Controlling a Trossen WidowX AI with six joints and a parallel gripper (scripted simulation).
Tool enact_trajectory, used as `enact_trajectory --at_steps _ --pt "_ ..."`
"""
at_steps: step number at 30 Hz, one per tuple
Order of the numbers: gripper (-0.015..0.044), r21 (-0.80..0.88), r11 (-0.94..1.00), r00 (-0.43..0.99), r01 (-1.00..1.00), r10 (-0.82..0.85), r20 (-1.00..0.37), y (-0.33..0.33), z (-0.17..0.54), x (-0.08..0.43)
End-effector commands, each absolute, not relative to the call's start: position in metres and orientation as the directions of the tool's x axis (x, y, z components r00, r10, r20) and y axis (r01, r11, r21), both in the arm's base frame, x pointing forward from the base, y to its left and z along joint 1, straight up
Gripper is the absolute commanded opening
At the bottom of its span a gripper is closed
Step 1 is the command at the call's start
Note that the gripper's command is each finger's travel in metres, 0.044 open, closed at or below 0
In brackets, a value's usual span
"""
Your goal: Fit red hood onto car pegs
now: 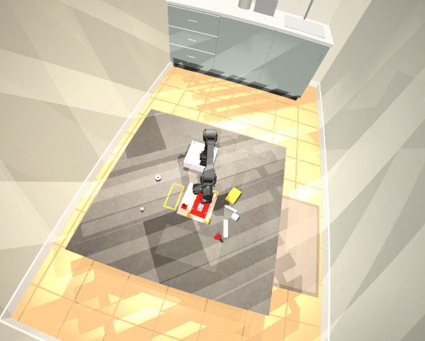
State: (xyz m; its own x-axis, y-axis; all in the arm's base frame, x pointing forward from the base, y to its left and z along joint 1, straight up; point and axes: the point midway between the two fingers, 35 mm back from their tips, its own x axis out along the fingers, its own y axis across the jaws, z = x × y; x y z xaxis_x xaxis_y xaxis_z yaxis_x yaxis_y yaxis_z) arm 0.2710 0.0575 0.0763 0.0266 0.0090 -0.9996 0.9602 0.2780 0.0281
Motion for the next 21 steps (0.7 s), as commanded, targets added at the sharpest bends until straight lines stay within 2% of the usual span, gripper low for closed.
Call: enact_trajectory --at_steps 1,21 --pt "0.0000 0.032 0.385 0.030 0.923 0.012 -0.999 0.057 0.079 0.279" --pt "0.0000 0.033 0.787 0.034 0.615 0.015 -0.999 0.053 0.082 0.310"
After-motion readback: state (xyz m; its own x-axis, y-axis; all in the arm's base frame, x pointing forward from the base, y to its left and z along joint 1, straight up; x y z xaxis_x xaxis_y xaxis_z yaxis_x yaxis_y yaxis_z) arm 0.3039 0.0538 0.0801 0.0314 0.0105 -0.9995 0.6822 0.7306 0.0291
